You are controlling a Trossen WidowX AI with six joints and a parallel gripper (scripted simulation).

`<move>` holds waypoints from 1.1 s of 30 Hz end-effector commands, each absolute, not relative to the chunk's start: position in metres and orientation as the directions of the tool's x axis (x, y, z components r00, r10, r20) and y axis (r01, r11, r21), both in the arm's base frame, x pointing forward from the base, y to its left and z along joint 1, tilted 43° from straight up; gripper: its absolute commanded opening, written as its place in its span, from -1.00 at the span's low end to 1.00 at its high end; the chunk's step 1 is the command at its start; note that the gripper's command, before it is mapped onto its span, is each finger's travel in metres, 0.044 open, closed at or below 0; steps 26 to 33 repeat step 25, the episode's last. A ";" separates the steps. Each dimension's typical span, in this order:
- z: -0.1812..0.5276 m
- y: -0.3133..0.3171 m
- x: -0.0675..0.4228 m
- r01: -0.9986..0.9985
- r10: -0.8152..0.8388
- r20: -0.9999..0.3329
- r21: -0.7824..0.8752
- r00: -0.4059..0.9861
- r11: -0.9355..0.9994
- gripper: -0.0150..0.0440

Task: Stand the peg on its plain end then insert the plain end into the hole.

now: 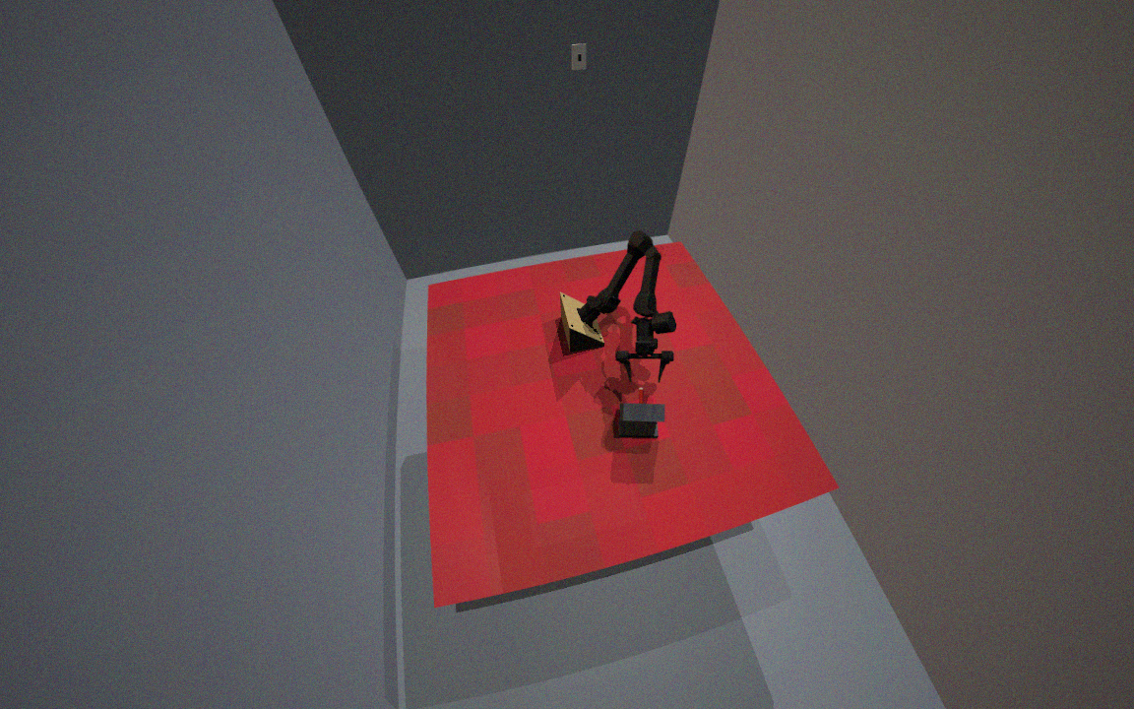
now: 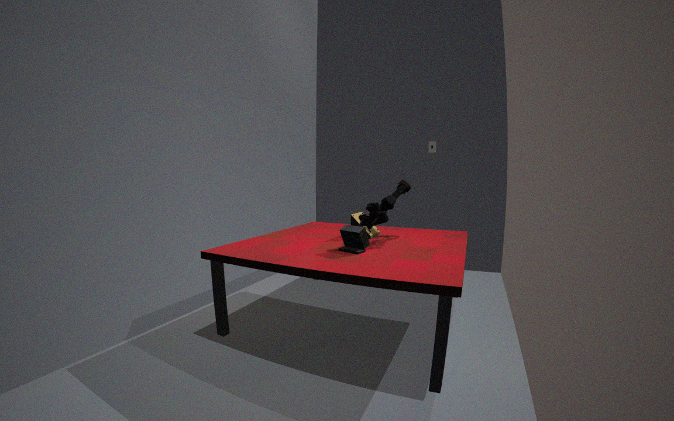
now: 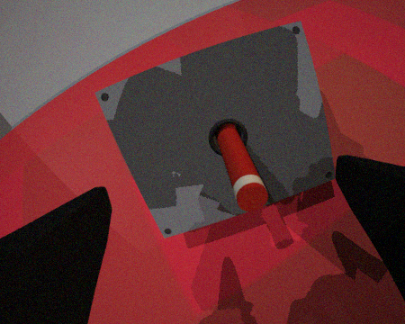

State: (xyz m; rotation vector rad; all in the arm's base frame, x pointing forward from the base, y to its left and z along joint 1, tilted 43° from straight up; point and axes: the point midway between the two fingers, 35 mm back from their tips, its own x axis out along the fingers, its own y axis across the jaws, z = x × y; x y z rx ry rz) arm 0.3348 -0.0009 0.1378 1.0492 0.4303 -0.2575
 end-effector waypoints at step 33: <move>0.150 -0.001 0.313 0.405 -0.007 -0.458 0.779 0.889 0.478 1.00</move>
